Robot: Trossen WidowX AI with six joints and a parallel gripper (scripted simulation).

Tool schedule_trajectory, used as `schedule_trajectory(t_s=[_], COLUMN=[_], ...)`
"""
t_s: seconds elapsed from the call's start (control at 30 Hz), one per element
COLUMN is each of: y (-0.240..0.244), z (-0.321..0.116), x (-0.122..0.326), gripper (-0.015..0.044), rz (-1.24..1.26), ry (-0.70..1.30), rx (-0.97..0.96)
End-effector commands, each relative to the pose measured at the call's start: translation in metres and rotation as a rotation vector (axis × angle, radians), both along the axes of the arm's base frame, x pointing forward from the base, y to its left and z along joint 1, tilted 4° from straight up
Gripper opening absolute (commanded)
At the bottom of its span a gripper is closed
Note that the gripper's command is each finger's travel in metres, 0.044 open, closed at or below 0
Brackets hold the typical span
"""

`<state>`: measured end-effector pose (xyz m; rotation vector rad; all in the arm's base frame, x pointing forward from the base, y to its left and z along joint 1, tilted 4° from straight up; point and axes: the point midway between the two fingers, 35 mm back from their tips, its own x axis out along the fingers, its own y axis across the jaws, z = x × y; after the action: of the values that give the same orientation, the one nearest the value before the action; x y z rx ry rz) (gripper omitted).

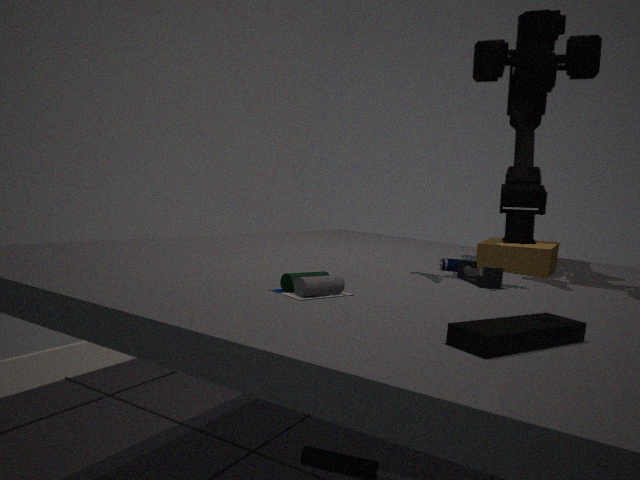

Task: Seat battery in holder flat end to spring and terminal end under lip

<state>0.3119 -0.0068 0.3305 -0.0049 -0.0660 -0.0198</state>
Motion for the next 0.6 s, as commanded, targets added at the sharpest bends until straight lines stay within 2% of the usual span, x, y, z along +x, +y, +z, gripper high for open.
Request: schedule_trajectory(t_s=[0.0,0.17,0.27,0.4,0.5,0.57], y=[-0.002,-0.055,-0.082,-0.104,-0.105,-0.103], z=[-0.005,-0.115,-0.177,-0.246,-0.279,-0.285], x=[0.001,0.006,-0.018,-0.076,-0.129,-0.143], gripper=[0.0374,0.0242,0.0235,0.0235,0.0235,0.0235], rz=[-0.007,-0.209,-0.374,-0.642,-0.861,-0.921], ry=[0.020,0.458,0.710,1.033,1.252,1.308], rx=[0.009,0.259,0.441,0.715,0.922,0.976])
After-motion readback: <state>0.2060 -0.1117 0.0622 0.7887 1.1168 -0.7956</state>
